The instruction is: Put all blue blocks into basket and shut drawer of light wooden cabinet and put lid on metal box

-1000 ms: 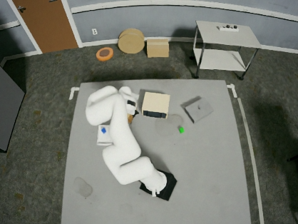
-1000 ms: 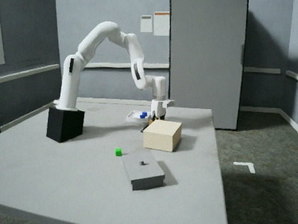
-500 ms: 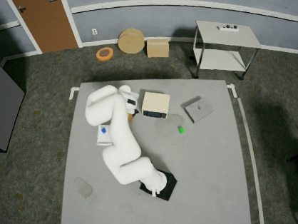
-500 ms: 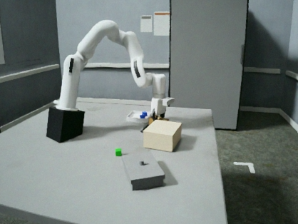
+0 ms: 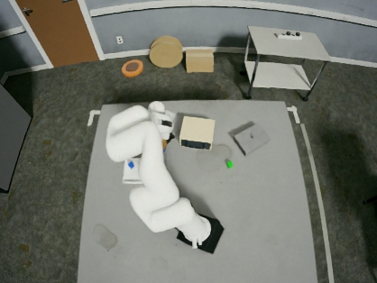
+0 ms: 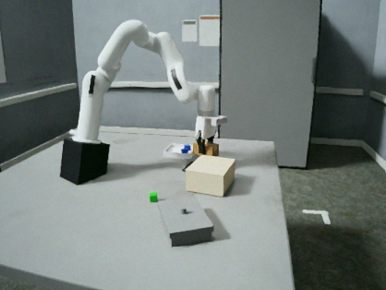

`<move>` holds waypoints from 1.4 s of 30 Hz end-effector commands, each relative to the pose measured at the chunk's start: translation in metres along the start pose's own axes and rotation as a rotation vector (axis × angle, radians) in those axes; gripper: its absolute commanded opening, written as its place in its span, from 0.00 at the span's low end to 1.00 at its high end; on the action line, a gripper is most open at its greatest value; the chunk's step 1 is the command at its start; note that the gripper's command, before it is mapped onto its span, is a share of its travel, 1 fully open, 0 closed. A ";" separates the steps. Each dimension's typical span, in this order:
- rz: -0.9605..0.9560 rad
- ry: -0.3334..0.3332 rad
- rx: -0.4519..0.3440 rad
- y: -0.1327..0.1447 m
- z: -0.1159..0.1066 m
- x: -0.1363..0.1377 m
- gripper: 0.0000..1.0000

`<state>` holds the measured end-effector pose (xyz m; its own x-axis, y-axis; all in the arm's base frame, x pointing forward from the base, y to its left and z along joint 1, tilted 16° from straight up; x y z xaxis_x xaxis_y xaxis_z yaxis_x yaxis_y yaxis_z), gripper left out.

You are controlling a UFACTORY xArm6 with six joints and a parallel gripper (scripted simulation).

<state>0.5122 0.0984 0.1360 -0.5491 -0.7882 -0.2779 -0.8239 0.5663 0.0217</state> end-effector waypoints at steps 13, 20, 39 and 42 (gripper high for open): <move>0.000 -0.002 0.002 0.000 -0.071 -0.001 0.62; 0.000 -0.002 0.002 0.000 -0.088 -0.001 0.62; -0.313 0.000 0.001 0.022 -0.095 -0.055 0.62; -0.437 0.001 0.003 0.042 -0.095 -0.088 0.62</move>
<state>0.5040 0.1143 0.2362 -0.3670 -0.8895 -0.2723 -0.9195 0.3911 -0.0383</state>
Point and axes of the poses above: the point where the finger pads meet when closed, its own z axis out along the fingers, its own x axis across the jaws, y = z × x, the point moved 9 cm from there along -z, back along the fingers, and after that the axes turned 4 degrees about z, right-handed, at the moved point
